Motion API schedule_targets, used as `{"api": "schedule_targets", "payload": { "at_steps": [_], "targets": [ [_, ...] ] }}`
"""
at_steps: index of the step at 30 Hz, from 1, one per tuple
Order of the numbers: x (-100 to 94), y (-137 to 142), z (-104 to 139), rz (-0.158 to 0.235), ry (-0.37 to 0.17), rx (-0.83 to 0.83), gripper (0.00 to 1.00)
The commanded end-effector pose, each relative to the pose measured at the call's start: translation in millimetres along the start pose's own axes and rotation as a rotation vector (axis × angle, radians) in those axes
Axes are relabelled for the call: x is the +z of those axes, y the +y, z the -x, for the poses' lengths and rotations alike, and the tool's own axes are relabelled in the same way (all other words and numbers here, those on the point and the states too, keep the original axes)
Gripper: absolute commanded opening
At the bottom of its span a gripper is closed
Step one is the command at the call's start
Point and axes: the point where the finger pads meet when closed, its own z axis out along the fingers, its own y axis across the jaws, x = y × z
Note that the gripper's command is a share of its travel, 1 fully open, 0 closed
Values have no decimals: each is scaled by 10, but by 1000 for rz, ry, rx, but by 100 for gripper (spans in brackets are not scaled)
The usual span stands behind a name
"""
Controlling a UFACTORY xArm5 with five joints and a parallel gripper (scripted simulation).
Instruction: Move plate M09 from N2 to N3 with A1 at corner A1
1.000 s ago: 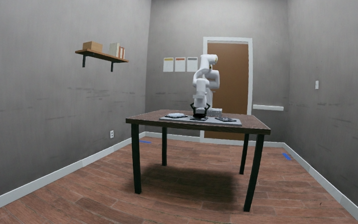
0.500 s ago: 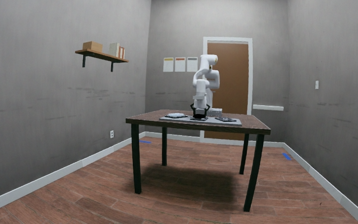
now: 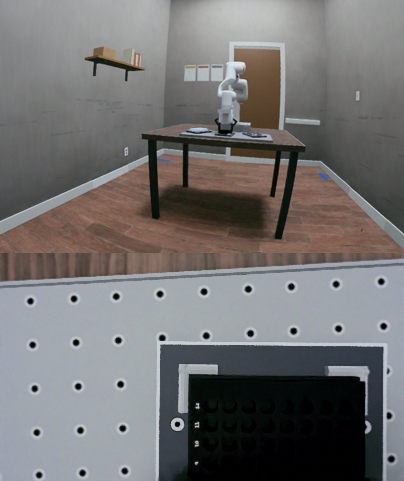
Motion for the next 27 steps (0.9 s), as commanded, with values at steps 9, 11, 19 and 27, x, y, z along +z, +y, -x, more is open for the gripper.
{"api": "schedule_targets", "payload": {
  "at_steps": [9,11,19,27],
  "targets": [
    [-10,0,-17,1,4,0,0],
    [-10,0,-17,1,4,0,0],
    [-4,0,-17,1,4,0,100],
    [-4,0,-17,1,4,0,100]
  ]
}}
